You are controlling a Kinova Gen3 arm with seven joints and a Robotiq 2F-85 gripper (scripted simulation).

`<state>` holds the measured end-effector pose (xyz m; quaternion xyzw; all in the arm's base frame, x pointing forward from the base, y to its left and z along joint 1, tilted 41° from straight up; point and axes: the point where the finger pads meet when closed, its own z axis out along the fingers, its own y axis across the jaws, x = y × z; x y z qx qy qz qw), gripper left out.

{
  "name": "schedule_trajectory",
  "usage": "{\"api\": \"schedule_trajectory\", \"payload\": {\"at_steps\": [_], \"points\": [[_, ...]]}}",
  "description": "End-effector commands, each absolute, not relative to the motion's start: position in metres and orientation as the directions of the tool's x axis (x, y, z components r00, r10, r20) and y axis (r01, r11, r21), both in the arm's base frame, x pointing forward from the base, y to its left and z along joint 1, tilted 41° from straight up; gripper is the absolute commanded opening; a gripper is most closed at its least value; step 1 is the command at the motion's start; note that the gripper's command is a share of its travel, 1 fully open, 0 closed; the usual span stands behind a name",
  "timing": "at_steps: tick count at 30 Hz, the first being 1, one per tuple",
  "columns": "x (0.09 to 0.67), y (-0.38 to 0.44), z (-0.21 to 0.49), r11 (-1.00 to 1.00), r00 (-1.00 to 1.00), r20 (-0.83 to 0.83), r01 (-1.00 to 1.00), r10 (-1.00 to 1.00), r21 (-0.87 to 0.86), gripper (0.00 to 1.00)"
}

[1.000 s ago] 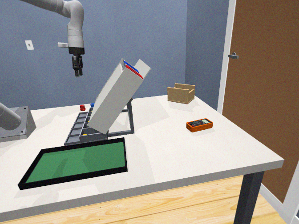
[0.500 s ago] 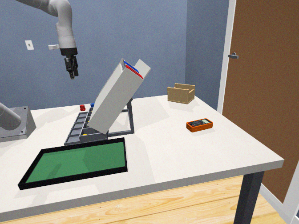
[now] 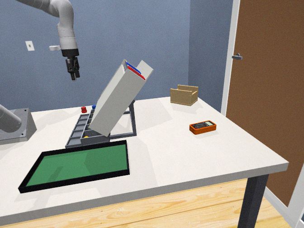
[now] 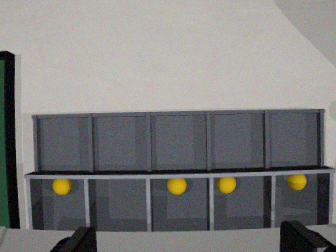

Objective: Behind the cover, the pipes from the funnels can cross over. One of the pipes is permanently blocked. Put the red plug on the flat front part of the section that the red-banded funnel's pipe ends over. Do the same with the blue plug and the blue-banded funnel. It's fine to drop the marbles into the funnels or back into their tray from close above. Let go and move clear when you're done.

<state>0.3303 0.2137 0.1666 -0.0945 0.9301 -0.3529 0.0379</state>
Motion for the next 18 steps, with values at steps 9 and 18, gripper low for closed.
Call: {"api": "schedule_trajectory", "payload": {"at_steps": [9, 18], "points": [[0.3303, 0.2143, 0.1669, 0.734, -0.979, -0.005, -0.149, -0.204, -0.663, 1.0], [0.3303, 0.2143, 0.1669, 0.734, -0.979, -0.005, -0.149, -0.204, -0.663, 0.7]]}}
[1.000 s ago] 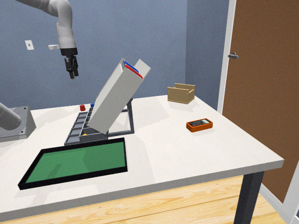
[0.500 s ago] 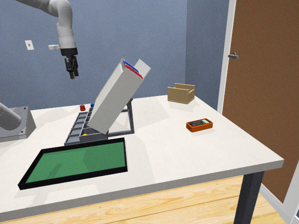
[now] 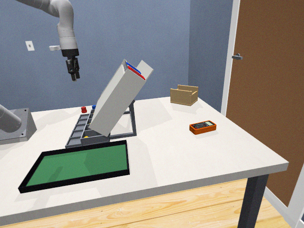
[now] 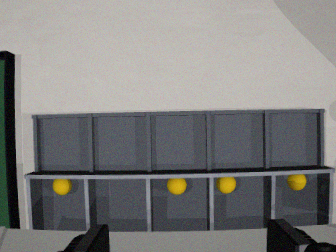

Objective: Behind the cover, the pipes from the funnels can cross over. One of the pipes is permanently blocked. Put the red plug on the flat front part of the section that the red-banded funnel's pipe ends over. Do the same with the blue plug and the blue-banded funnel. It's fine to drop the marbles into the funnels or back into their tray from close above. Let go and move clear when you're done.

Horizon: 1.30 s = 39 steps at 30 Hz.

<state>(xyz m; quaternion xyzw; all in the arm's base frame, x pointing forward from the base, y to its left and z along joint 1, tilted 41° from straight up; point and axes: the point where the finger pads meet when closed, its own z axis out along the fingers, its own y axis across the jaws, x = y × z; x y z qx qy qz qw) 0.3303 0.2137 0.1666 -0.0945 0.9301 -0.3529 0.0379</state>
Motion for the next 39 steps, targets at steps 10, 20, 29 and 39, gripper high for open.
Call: {"api": "schedule_trajectory", "payload": {"at_steps": [10, 20, 29, 39], "points": [[0.33, 0.214, 0.167, 0.734, -0.979, -0.005, -0.149, -0.204, -0.663, 0.7], [0.33, 0.214, 0.167, 0.734, -0.979, -0.005, -0.149, -0.204, -0.663, 0.7], [0.33, 0.214, 0.167, 0.734, -0.979, -0.005, -0.149, -0.204, -0.663, 0.7], [0.317, 0.252, 0.022, 0.734, -0.979, -0.005, -0.149, -0.204, -0.663, 0.7]]}}
